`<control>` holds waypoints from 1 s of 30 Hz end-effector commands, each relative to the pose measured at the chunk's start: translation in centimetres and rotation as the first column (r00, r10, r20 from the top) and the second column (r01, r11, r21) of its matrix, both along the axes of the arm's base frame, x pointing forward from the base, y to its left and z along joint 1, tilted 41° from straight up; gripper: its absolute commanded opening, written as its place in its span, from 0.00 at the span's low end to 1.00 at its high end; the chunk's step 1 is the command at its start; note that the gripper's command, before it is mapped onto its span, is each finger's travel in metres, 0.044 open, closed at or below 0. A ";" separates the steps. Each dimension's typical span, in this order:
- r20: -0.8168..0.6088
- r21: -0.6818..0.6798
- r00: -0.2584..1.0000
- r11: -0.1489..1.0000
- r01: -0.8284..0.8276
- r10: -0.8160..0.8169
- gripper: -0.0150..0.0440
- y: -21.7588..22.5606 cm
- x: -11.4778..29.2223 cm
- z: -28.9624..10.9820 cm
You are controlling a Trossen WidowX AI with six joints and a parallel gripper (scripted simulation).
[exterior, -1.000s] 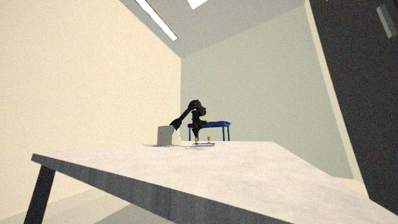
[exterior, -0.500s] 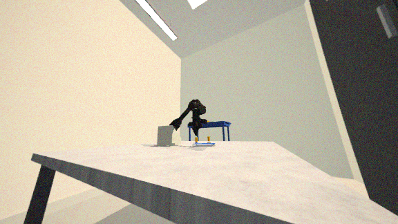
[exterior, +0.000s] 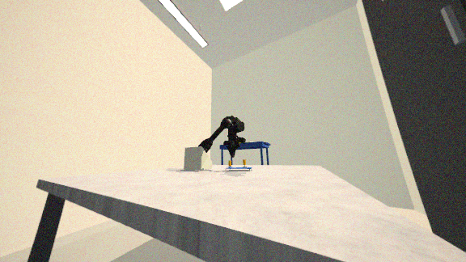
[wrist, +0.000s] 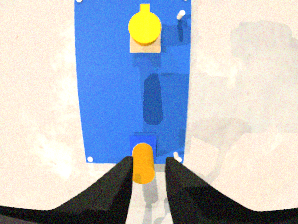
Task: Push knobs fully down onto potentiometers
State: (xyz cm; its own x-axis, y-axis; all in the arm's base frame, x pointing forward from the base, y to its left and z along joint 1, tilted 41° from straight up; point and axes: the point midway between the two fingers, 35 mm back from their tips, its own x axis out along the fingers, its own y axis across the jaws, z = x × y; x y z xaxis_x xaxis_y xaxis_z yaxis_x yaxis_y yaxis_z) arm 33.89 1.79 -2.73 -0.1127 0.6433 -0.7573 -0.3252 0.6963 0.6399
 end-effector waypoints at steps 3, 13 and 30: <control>0.013 0.000 1.000 1.000 -0.006 0.006 0.25 0.5 4.8 2.3; 0.016 0.000 1.000 1.000 -0.007 0.007 0.25 2.1 7.0 2.2; 0.016 0.001 1.000 1.000 -0.007 0.007 0.25 3.0 6.8 1.2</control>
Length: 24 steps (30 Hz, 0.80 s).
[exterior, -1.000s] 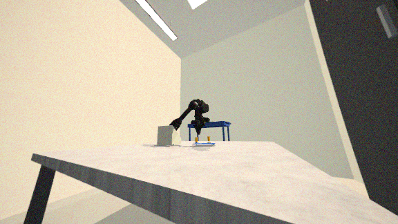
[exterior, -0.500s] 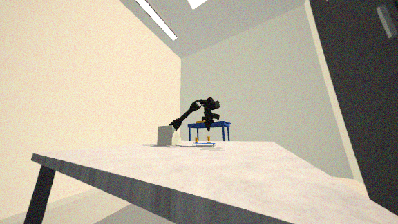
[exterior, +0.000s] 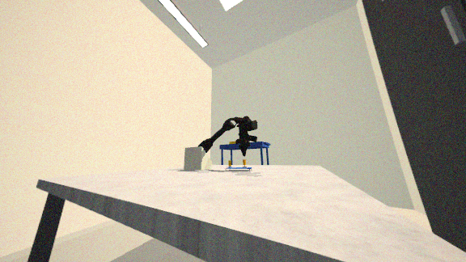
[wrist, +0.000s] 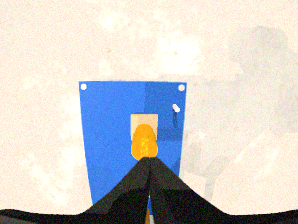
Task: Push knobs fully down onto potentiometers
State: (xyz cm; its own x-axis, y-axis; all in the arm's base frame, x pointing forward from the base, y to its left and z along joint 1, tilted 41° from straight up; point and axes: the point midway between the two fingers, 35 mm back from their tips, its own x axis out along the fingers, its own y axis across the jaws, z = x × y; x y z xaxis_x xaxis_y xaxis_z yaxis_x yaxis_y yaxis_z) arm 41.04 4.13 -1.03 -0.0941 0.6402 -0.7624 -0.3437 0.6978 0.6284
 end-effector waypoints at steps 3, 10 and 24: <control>-0.011 0.005 1.000 1.000 -0.004 0.004 0.25 1.0 -0.4 -0.9; -0.011 0.005 1.000 1.000 -0.004 0.004 0.25 1.2 -0.4 -1.1; -0.011 0.005 1.000 1.000 -0.004 0.004 0.25 1.2 -0.4 -1.1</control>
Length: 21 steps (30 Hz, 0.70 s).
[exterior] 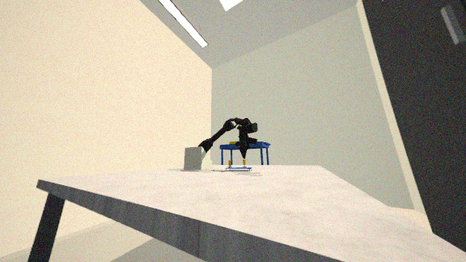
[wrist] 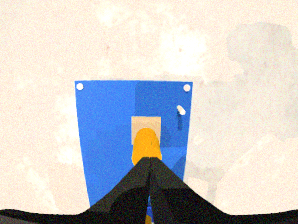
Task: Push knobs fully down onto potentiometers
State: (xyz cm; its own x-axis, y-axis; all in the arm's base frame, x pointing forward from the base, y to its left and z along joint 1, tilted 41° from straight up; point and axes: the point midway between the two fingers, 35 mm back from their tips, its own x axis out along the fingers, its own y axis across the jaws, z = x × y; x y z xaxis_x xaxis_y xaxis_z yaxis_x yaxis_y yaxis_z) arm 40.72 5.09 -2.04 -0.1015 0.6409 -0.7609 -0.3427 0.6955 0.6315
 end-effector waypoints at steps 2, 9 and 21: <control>-0.005 0.003 1.000 1.000 0.000 0.000 0.25 0.2 -0.1 -0.1; -0.005 0.003 1.000 1.000 0.000 0.000 0.25 0.4 -0.1 -0.3; -0.005 0.004 1.000 1.000 0.000 0.000 0.25 0.6 -0.2 -0.5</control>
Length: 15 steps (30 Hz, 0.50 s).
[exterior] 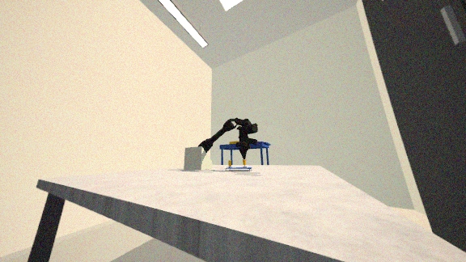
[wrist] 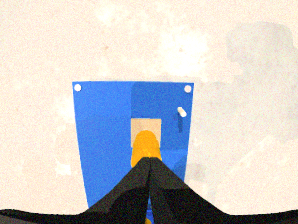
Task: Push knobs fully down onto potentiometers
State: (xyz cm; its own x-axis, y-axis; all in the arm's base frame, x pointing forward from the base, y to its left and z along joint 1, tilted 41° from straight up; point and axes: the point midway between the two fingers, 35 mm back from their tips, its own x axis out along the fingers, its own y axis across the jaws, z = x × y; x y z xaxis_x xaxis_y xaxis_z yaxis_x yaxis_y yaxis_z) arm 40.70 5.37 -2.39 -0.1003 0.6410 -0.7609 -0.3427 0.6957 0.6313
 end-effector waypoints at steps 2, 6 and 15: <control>-0.006 0.004 1.000 1.000 -0.001 0.001 0.25 0.3 -0.1 -0.2; -0.006 0.004 1.000 1.000 -0.001 0.001 0.25 0.4 -0.2 -0.3; -0.006 0.003 1.000 1.000 -0.001 0.001 0.25 0.2 -0.1 -0.1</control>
State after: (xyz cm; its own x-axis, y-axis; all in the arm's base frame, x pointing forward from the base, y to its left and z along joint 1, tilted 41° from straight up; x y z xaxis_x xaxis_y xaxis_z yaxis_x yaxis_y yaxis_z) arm 40.62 5.50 -2.50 -0.1026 0.6413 -0.7604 -0.3407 0.6955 0.6326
